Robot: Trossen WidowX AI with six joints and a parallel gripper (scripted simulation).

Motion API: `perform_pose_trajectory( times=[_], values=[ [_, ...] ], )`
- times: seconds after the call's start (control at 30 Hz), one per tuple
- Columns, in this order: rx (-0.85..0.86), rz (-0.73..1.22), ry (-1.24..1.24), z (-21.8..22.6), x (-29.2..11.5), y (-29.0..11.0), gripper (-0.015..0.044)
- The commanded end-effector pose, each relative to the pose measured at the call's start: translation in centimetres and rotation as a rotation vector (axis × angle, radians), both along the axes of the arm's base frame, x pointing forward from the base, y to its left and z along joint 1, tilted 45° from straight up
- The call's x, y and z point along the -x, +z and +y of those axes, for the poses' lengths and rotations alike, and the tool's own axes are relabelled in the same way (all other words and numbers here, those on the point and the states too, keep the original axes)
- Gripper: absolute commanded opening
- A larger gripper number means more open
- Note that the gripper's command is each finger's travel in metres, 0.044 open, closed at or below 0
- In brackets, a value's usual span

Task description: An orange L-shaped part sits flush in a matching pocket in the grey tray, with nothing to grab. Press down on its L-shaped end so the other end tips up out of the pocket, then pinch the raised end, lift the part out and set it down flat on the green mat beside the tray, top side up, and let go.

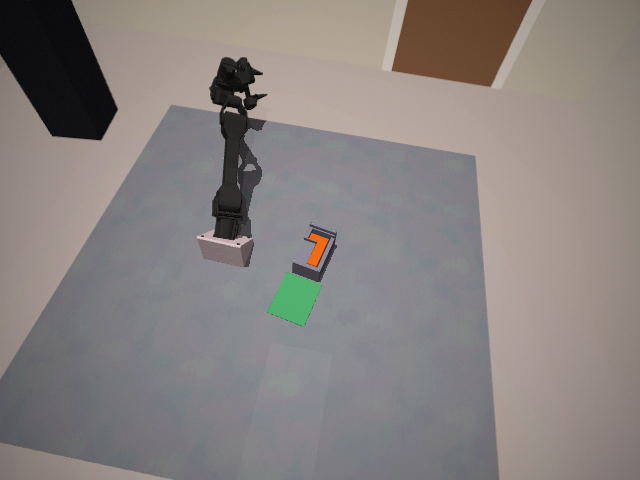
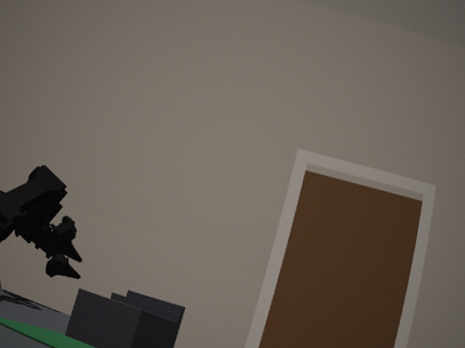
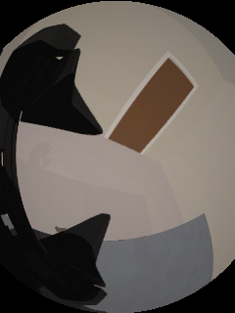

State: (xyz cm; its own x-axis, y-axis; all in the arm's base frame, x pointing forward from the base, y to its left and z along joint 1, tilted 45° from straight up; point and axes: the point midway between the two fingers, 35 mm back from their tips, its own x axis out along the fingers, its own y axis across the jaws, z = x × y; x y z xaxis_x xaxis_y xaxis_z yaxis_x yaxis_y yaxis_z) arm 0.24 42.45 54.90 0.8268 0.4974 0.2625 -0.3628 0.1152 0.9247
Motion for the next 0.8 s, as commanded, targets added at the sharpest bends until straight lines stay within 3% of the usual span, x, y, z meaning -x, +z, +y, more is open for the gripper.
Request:
perform_pose_trajectory(
  times=[0.0,0.13,0.27,0.63,0.77],
  values=[
    [0.003,-0.004,-0.003,0.0,-0.1,0.0,0.0374],
    [0.047,-0.05,-0.042,0.5,-2.2,0.0,0.0269],
    [0.157,-0.148,-0.125,1.1,-7.2,-0.1,0.018],
    [0.597,-0.332,-0.369,-1.2,-24.2,-2.7,0.018],
    [0.791,-0.347,-0.386,-2.6,-29.6,-5.2,0.018]
  ],
)
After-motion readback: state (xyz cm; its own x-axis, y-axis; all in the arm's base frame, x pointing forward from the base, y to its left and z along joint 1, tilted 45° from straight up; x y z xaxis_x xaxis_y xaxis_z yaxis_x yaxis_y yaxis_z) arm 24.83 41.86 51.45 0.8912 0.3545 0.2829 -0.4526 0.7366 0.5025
